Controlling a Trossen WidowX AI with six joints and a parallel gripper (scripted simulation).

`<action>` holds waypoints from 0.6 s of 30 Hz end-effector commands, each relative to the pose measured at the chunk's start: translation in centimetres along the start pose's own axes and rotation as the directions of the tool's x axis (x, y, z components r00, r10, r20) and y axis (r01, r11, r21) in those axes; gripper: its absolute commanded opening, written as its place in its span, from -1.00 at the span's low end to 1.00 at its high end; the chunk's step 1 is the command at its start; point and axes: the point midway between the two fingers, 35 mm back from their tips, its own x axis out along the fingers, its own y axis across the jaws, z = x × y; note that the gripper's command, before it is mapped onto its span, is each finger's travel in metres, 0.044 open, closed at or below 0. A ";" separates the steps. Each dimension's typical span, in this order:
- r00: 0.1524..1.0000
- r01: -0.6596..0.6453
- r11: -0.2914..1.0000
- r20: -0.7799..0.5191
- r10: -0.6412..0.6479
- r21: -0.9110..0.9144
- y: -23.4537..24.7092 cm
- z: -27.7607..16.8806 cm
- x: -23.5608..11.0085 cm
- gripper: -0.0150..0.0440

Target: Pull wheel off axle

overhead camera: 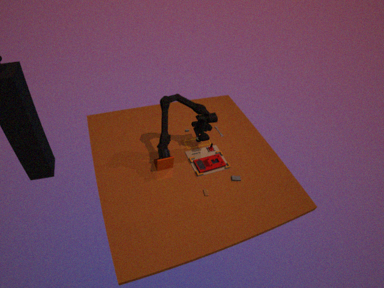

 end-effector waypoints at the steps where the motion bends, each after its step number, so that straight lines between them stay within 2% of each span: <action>1: 1.000 -0.008 1.000 -0.005 0.008 0.007 0.1 -0.3 2.0 -0.49; 6: 1.000 -0.010 1.000 -0.005 0.010 0.007 0.2 -0.4 2.7 -0.49; 17: 1.000 -0.004 1.000 -0.006 0.005 0.001 0.1 -0.4 2.1 0.49; 18: 1.000 -0.004 1.000 -0.006 0.004 0.002 0.1 -0.3 1.7 0.53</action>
